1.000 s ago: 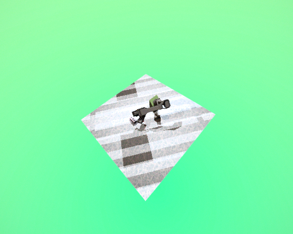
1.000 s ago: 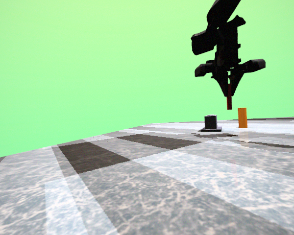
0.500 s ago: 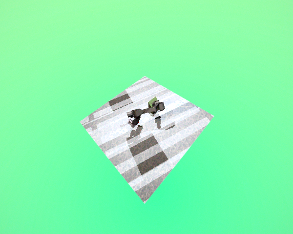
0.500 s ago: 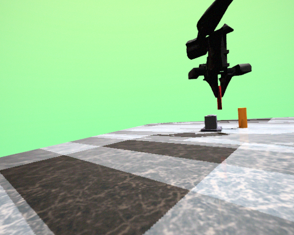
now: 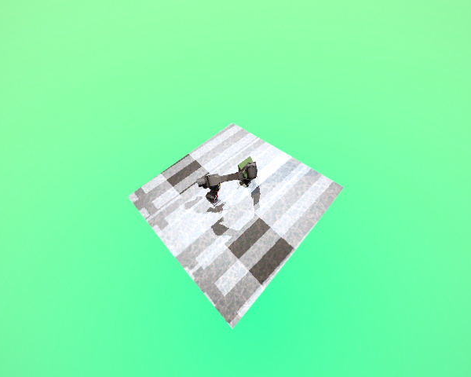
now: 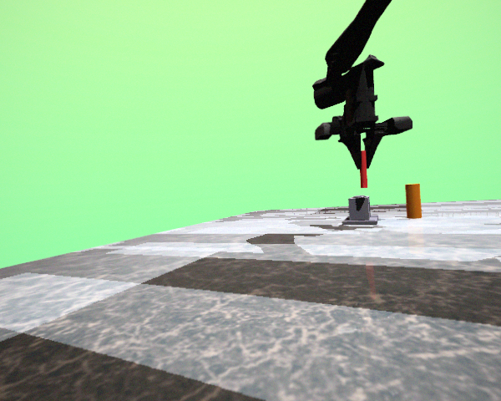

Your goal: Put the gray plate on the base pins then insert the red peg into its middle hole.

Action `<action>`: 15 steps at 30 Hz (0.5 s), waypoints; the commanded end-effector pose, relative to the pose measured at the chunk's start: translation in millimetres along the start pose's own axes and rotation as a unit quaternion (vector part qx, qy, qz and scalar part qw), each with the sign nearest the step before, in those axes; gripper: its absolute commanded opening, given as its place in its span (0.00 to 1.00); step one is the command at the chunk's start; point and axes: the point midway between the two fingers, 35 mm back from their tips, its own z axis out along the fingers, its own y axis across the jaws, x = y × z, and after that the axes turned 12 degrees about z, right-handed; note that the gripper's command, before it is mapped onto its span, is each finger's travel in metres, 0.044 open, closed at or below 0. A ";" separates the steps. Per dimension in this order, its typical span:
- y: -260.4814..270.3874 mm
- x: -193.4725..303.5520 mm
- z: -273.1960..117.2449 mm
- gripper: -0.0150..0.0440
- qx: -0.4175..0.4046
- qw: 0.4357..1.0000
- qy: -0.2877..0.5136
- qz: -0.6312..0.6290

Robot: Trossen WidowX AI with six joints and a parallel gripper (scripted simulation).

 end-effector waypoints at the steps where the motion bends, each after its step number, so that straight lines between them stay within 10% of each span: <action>1: 0.4 -14.8 1.5 0.25 0.003 1.000 0.000 -0.001; 15: -0.5 -57.3 6.2 0.25 0.003 1.000 0.004 -0.003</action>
